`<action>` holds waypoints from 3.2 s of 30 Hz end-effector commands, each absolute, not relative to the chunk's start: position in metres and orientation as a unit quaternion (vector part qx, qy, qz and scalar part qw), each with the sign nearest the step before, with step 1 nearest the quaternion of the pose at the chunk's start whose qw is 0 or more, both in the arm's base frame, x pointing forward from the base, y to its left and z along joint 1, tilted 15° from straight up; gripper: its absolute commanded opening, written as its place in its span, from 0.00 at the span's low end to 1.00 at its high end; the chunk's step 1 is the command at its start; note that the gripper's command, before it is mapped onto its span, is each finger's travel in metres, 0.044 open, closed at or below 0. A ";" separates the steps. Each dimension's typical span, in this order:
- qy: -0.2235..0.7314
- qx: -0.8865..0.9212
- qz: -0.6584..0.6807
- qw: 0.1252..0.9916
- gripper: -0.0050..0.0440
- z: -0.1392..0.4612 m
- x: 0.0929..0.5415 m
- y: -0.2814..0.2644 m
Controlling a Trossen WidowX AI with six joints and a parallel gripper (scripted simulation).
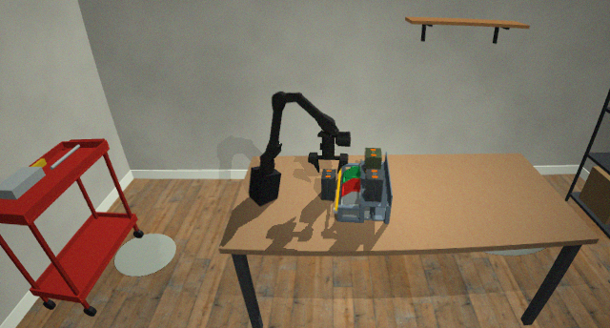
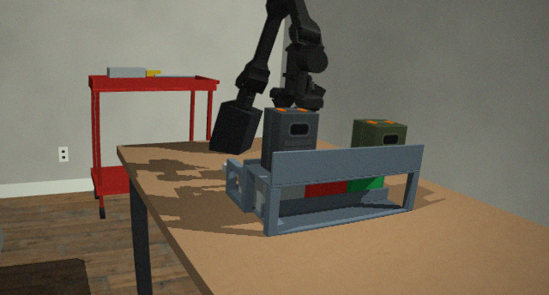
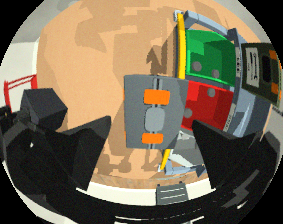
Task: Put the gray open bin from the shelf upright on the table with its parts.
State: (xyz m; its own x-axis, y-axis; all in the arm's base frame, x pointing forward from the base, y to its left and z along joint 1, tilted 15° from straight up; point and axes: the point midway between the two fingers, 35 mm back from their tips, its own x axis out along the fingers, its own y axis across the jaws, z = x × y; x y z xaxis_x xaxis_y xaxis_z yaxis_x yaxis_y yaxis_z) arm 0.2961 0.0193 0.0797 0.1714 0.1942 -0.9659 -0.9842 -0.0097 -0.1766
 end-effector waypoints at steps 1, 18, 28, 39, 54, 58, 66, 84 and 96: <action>0.388 -0.506 0.501 0.585 1.00 0.088 0.299 0.019; 0.388 -0.506 0.501 0.585 1.00 0.091 0.299 0.018; 0.388 -0.506 0.501 0.585 1.00 0.092 0.299 0.018; 0.388 -0.506 0.501 0.585 1.00 0.092 0.299 0.018; 0.390 -0.504 0.500 0.586 0.97 0.091 0.299 0.018; 0.390 -0.504 0.500 0.586 1.00 0.091 0.299 0.018; 0.390 -0.504 0.500 0.586 1.00 0.091 0.299 0.018; 0.388 -0.506 0.501 0.585 1.00 0.099 0.297 0.017; 0.388 -0.506 0.501 0.585 1.00 0.098 0.298 0.017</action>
